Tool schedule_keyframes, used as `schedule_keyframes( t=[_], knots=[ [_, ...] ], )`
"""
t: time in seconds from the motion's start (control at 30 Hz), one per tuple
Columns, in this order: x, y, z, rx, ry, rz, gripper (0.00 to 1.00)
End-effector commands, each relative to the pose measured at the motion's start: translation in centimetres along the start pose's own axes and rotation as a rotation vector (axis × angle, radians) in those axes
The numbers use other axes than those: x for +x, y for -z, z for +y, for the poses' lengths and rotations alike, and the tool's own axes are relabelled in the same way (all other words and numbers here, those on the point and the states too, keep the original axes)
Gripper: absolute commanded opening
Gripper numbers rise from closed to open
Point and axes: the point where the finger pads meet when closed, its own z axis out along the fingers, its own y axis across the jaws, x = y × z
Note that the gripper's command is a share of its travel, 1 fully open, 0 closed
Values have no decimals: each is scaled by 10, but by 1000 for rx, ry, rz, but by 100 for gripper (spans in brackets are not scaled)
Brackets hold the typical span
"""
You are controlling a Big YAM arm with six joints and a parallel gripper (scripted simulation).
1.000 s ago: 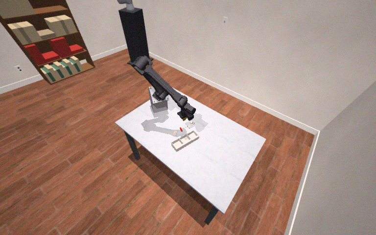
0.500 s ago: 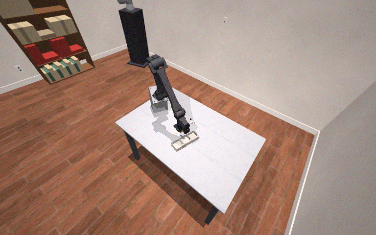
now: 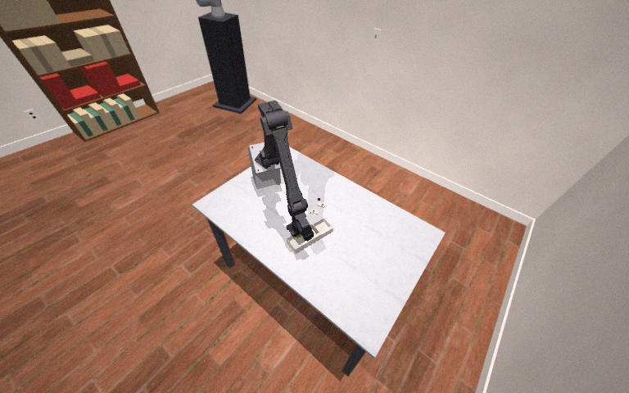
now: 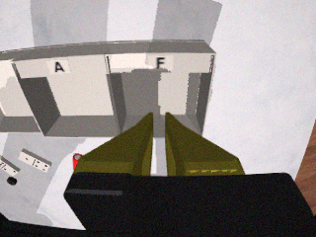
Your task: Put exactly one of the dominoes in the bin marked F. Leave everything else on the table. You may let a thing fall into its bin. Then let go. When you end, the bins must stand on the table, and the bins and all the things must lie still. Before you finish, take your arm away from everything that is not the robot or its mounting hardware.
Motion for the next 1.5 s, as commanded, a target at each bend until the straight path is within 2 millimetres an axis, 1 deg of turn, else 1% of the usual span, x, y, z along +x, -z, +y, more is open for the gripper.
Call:
schedule_keyframes(
  t=[0.0, 0.2, 0.97, 1.0, 1.07, 1.2, 1.47],
  knots=[
    [-18, 16, -4, 10, 19, -53, 9],
    [-8, 13, -5, 10, 16, -39, 9],
    [-6, 13, -7, 14, 11, -48, 9],
    [3, -3, -6, 8, 13, -12, 9],
    [3, -3, -6, 8, 13, -12, 9],
    [2, -13, -6, 8, 13, -13, 9],
    [-14, -31, -10, 14, 11, -40, 9]
  ],
)
